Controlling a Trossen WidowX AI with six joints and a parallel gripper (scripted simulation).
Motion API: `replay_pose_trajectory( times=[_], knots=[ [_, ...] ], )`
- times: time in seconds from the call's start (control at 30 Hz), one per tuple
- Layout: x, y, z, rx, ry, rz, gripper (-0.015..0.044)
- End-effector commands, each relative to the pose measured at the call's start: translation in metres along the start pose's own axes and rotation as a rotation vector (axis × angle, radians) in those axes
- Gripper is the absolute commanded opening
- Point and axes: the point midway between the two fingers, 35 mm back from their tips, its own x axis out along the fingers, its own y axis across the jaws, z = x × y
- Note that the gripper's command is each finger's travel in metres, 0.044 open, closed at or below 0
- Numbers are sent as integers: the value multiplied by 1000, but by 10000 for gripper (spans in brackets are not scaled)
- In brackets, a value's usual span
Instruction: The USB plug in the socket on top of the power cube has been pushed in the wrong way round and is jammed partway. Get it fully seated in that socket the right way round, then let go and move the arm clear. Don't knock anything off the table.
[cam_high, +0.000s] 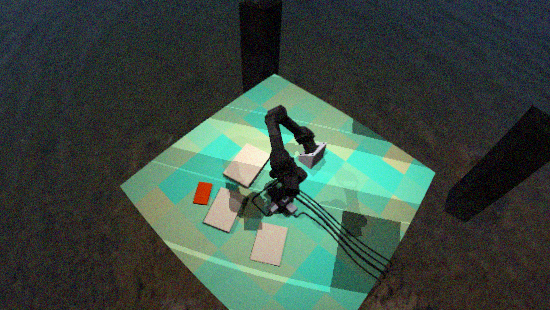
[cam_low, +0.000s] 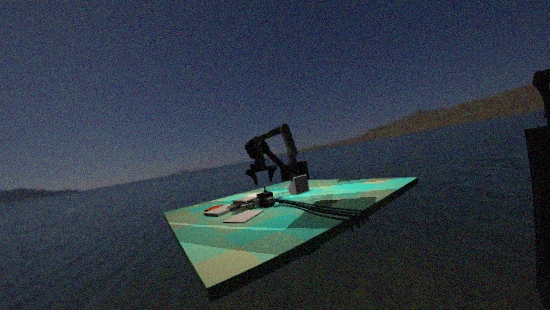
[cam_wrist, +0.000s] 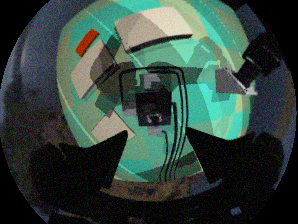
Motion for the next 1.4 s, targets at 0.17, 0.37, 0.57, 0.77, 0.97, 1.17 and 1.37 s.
replay_pose_trajectory(
  times=[0.17,0.37,0.57,0.77,0.97,1.17,1.37],
  knots=[
    [10,0,1,-2,-6,-1,440],
    [16,0,1,-2,-6,-1,440],
    [22,0,1,-2,-6,-1,440],
    [27,0,2,-2,-6,-1,440],
    [25,0,1,1,-2,-1,335],
    [25,0,1,1,-2,-1,177],
    [25,0,1,1,-2,-1,20]
  ],
)
